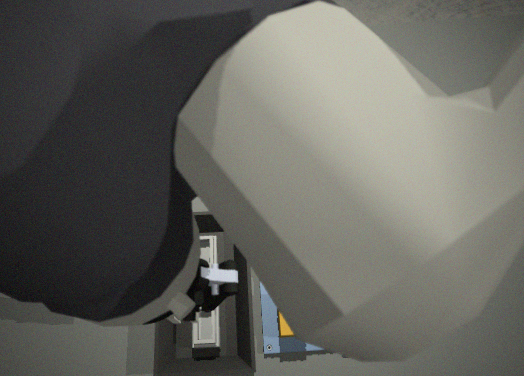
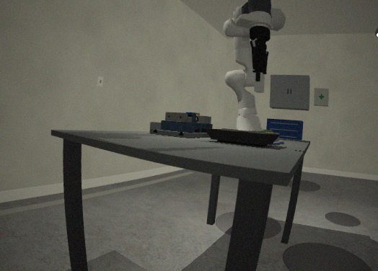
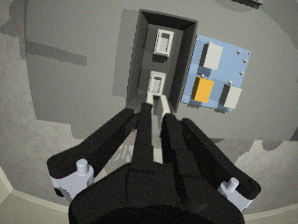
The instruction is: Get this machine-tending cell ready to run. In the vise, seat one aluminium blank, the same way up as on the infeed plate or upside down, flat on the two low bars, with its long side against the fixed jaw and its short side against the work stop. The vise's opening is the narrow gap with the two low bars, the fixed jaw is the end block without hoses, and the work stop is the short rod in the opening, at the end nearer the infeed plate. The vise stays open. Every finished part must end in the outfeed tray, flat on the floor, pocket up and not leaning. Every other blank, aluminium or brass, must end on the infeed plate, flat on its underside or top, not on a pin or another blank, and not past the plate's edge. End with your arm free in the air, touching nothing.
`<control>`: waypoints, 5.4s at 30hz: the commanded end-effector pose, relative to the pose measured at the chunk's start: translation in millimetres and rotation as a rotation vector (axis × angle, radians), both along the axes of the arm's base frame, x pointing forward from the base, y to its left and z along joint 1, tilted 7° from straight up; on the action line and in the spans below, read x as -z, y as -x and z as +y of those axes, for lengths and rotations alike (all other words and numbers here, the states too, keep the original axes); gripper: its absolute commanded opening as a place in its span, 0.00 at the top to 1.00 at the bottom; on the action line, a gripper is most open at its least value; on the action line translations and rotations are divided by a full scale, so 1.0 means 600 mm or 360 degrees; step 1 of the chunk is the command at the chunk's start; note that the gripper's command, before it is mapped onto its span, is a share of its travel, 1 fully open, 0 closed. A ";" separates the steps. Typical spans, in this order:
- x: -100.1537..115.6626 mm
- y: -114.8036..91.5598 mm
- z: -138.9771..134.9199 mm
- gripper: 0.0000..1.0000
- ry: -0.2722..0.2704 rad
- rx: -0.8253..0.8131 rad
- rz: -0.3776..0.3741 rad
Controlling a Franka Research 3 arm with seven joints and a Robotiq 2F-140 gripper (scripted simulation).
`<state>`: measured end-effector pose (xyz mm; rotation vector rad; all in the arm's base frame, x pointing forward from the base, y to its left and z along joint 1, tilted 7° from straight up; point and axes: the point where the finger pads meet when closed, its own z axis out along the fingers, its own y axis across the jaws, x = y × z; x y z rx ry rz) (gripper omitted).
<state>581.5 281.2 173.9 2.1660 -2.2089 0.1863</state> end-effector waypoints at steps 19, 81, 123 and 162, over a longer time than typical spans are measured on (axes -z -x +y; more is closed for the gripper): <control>-0.002 0.003 0.000 1.00 0.0000 -0.0009 0.0010; 0.015 0.369 -0.009 0.60 0.0000 -0.0012 0.0011; 0.140 0.363 -0.024 0.60 0.0000 -0.0012 0.0011; 0.237 0.359 -0.035 0.60 0.0000 -0.0012 0.0011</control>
